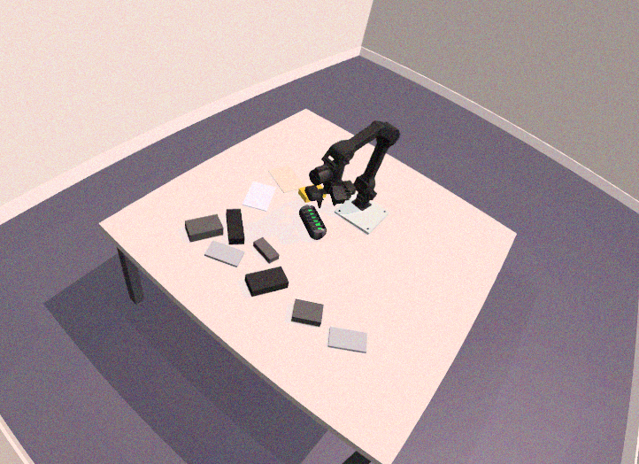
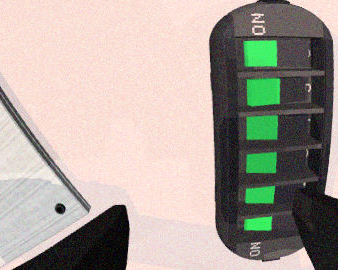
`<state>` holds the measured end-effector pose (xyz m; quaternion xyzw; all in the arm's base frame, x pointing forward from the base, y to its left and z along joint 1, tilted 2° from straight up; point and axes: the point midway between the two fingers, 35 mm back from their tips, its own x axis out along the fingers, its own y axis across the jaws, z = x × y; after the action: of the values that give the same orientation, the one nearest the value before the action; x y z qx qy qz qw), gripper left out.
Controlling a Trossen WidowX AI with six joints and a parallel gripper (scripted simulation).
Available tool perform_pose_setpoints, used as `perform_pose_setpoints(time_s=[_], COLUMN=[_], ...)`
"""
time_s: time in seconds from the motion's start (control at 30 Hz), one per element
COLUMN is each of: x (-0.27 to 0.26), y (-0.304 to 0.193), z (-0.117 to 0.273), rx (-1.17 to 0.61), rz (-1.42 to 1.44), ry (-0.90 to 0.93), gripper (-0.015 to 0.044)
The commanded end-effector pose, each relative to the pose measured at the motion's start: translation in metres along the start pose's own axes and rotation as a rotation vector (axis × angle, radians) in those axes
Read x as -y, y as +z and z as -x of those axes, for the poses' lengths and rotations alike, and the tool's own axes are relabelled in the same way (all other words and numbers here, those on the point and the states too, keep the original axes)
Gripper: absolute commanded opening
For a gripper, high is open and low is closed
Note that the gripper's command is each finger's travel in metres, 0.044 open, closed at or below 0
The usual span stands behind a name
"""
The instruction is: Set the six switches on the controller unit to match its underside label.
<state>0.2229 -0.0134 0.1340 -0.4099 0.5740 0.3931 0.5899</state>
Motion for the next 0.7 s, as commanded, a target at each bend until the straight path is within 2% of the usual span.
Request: perform_pose_setpoints(time_s=[0.0,0.33,0.67], x=[0.0002,0.0002,0.0002], y=[0.0001,0.0001,0.0001], z=[0.0055,0.0055,0.0055], rx=[0.002,0.002,0.002], rz=[-0.001,-0.001,-0.001], ry=[-0.009,-0.009,-0.009], gripper=[0.0263,0.0000,0.0000])
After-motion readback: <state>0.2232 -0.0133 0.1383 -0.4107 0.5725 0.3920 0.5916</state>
